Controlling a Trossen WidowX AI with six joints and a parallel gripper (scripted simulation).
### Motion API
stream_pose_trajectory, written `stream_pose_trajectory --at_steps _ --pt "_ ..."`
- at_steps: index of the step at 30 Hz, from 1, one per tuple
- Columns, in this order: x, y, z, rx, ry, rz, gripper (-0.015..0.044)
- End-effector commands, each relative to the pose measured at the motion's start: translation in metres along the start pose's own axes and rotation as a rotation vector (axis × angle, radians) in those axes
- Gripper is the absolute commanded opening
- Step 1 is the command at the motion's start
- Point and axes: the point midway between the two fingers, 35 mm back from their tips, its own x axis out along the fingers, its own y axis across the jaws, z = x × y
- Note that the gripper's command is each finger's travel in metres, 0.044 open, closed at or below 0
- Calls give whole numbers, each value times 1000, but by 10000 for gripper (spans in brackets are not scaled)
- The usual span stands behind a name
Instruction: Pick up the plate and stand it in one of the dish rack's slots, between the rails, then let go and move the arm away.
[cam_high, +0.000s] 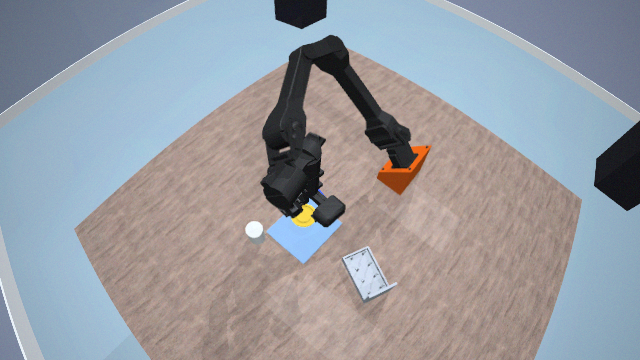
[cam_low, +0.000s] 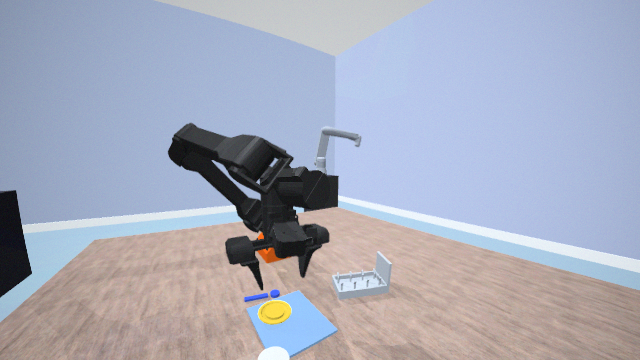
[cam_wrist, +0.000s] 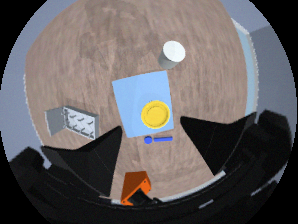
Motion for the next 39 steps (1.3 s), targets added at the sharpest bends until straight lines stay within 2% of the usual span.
stream_pose_trajectory --at_steps 1,39 --pt "20 -20 -13 -17 65 -18 400" --pt "73 -18 -15 -17 66 -19 400"
